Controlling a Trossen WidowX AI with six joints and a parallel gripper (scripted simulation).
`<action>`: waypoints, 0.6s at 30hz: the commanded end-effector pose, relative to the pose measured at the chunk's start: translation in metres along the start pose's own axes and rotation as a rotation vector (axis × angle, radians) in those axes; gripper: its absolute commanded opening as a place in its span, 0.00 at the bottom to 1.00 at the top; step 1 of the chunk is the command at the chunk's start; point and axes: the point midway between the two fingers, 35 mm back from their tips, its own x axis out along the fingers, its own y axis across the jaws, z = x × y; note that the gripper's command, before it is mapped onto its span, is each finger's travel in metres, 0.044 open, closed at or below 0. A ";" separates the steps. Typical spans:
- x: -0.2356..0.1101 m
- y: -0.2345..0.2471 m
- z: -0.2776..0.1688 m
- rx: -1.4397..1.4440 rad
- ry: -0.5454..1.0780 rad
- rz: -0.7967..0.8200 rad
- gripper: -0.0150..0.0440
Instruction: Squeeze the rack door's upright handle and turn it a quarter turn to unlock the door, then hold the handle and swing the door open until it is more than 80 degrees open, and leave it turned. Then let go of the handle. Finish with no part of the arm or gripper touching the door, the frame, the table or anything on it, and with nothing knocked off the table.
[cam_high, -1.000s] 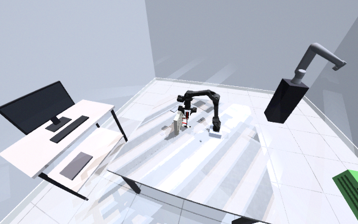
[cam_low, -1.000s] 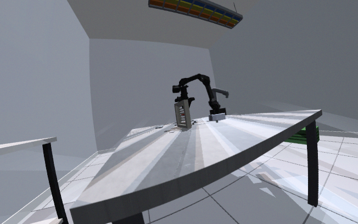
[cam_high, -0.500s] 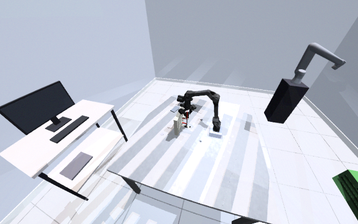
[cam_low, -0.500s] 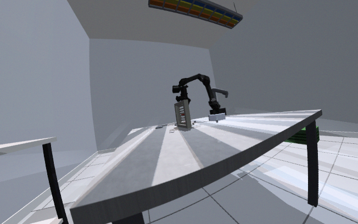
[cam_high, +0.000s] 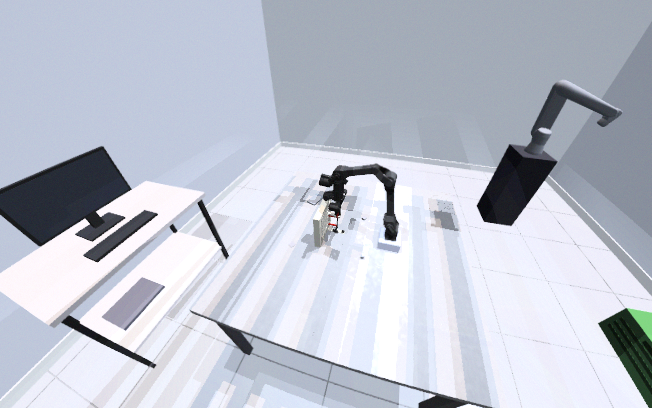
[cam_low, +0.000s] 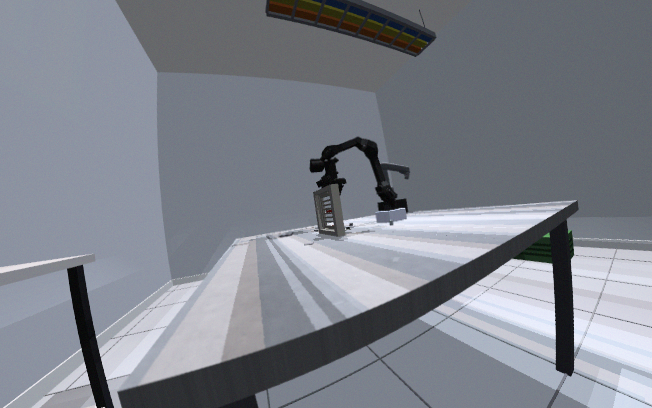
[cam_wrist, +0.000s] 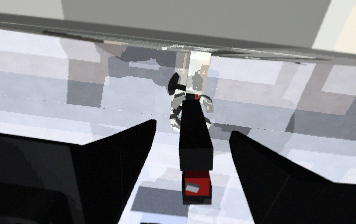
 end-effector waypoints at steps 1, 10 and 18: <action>0.000 0.001 0.000 -0.254 0.000 0.004 0.73; 0.000 0.001 0.000 -0.700 -0.001 0.004 0.73; 0.000 0.001 0.000 -1.097 -0.002 0.003 0.73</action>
